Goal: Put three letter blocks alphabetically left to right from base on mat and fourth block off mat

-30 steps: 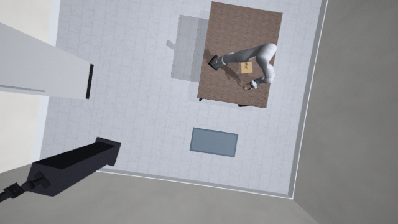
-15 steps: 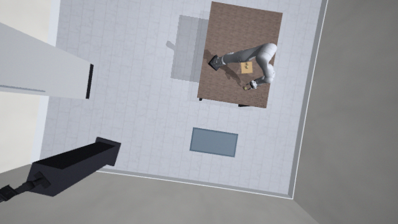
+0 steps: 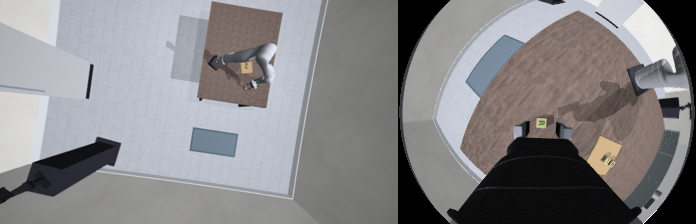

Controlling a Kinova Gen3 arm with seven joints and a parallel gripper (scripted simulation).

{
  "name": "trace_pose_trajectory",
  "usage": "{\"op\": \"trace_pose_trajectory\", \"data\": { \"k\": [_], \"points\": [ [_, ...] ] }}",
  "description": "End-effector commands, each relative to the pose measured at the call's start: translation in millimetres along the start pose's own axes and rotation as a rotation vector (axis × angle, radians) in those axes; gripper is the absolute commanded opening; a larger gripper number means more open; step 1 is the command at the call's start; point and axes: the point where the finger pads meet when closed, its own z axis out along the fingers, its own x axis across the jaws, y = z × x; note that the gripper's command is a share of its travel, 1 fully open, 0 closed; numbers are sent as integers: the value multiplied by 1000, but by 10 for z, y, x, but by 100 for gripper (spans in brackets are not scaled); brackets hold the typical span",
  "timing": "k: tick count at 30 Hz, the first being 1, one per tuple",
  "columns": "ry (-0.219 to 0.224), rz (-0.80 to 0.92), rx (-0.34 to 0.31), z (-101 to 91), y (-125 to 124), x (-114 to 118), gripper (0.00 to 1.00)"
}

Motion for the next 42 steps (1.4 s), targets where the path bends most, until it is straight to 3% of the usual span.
{"op": "trace_pose_trajectory", "data": {
  "k": [1,42],
  "points": [
    [-7,14,-9,1,25,-27,100],
    [-4,14,-10,441,10,-29,100]
  ]
}}
